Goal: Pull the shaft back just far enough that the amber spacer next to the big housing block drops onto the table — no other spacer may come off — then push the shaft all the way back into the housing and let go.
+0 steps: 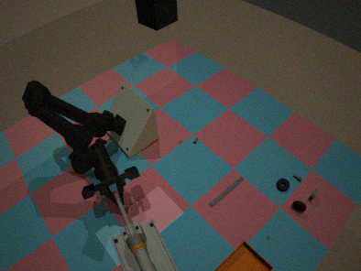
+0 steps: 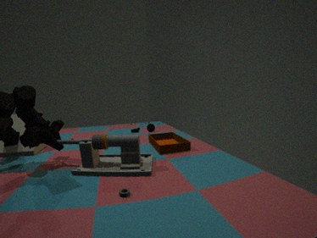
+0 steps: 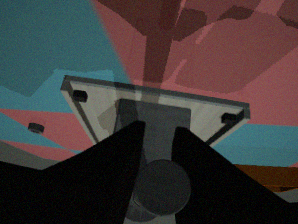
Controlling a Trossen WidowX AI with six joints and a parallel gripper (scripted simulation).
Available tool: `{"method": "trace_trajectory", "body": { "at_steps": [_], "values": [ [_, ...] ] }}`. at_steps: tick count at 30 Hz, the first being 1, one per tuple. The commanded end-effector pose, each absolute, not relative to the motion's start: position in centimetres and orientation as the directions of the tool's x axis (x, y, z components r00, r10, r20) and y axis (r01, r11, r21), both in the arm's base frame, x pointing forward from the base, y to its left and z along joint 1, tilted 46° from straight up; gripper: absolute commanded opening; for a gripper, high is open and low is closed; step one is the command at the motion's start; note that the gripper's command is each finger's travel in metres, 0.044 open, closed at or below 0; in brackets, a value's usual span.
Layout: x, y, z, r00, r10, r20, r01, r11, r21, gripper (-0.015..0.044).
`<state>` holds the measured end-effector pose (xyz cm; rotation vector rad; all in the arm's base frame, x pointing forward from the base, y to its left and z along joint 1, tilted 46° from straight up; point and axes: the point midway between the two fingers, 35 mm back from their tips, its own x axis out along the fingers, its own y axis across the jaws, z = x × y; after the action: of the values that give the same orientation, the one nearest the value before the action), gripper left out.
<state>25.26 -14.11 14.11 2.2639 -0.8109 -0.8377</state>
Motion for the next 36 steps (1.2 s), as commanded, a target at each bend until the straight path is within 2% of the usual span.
{"method": "trace_trajectory", "body": {
  "at_steps": [1, 36],
  "values": [
    [25.2, -14.07, 14.05, 0.617, -0.701, -0.357, -0.334, -0.644, 0.688, 0.0],
    [24.91, -13.99, 13.99, 0.617, -0.701, -0.358, -0.334, -0.644, 0.688, 0.0]
  ]
}}
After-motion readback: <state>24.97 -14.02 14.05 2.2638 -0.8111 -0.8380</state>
